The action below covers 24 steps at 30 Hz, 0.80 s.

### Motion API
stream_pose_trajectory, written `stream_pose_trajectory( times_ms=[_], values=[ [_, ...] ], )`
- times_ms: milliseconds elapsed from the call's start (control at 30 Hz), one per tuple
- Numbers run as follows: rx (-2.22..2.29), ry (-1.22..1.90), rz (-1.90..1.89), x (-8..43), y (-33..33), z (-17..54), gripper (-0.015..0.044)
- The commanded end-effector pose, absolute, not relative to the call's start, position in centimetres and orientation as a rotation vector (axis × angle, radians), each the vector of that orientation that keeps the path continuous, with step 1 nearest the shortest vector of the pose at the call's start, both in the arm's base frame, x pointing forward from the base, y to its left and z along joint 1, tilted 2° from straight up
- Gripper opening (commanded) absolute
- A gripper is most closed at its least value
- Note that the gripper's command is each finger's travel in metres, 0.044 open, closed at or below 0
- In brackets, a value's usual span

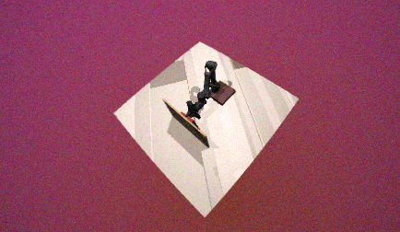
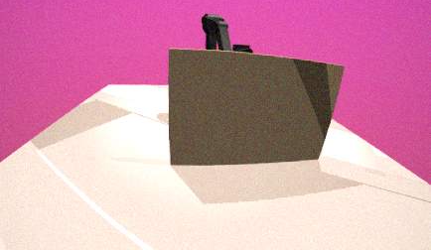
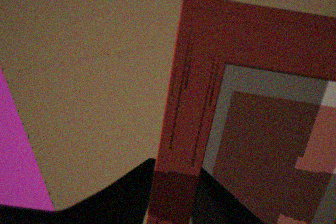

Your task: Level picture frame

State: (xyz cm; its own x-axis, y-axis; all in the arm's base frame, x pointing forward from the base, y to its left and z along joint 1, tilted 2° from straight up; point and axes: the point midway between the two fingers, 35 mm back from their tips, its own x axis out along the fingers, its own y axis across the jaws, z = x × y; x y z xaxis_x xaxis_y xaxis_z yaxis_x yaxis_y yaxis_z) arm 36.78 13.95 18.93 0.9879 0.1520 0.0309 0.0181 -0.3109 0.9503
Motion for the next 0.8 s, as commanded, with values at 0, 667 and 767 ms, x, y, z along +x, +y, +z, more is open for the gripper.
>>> stream_pose_trajectory(
  times_ms=[0,667,767],
  values=[
    [1.888,0.119,0.141,36.80,14.02,19.26,0.0000],
    [1.889,0.119,0.141,36.75,14.29,19.37,0.0000],
    [1.889,0.119,0.141,36.73,14.45,19.42,0.0000]
  ],
)
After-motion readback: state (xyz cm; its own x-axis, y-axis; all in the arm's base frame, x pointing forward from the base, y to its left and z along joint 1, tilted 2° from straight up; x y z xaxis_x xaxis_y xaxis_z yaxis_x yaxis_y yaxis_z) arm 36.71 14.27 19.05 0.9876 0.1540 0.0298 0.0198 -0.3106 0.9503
